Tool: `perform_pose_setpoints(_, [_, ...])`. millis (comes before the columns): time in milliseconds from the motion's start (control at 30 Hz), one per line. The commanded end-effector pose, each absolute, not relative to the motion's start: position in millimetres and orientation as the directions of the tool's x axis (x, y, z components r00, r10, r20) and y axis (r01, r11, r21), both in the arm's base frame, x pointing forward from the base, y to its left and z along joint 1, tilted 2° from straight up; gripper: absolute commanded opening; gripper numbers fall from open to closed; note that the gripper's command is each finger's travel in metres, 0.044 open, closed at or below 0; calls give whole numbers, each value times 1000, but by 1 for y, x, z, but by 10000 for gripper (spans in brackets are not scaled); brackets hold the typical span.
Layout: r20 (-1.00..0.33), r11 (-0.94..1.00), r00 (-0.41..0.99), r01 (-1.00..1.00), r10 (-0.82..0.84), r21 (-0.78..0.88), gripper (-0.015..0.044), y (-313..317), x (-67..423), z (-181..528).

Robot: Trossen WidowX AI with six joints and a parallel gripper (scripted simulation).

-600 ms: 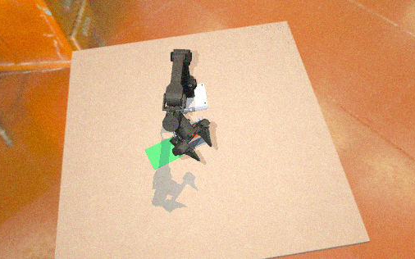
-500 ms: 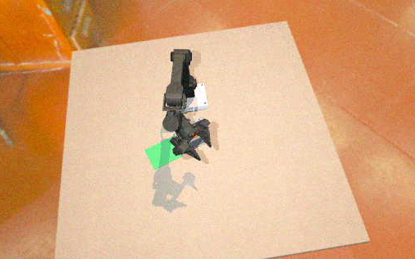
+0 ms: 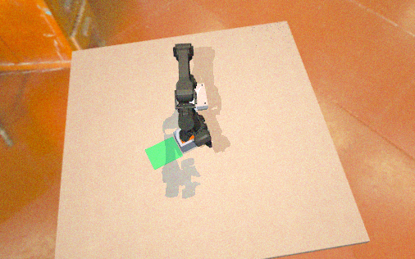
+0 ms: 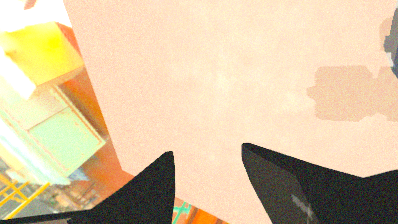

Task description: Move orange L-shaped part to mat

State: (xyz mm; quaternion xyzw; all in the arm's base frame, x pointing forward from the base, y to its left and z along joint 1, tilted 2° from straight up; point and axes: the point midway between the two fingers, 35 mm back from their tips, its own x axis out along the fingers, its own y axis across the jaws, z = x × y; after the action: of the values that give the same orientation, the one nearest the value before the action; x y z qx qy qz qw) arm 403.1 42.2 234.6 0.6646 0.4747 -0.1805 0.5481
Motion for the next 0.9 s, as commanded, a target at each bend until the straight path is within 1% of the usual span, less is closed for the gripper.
perform_pose_setpoints(0, [-905, 696, 299, 579, 303, 424, 180, 54, 338, 194])
perform_pose_setpoints(167, [-946, 877, 219, 369, 240, 309, 180, 55, 311, 181])
perform_pose_setpoints(300, [-971, 965, 154, 159, 184, 208, 180, 54, 289, 171])
perform_pose_setpoints(433, [-989, 990, 89, -79, 121, 114, 180, 52, 266, 163])
perform_pose_setpoints(567, [-998, 951, 30, -307, 57, 46, 180, 48, 244, 156])
perform_pose_setpoints(633, [-999, 939, 21, -343, 47, 37, 180, 47, 241, 155])
perform_pose_setpoints(867, [-999, 939, 21, -343, 47, 37, 180, 47, 241, 155])
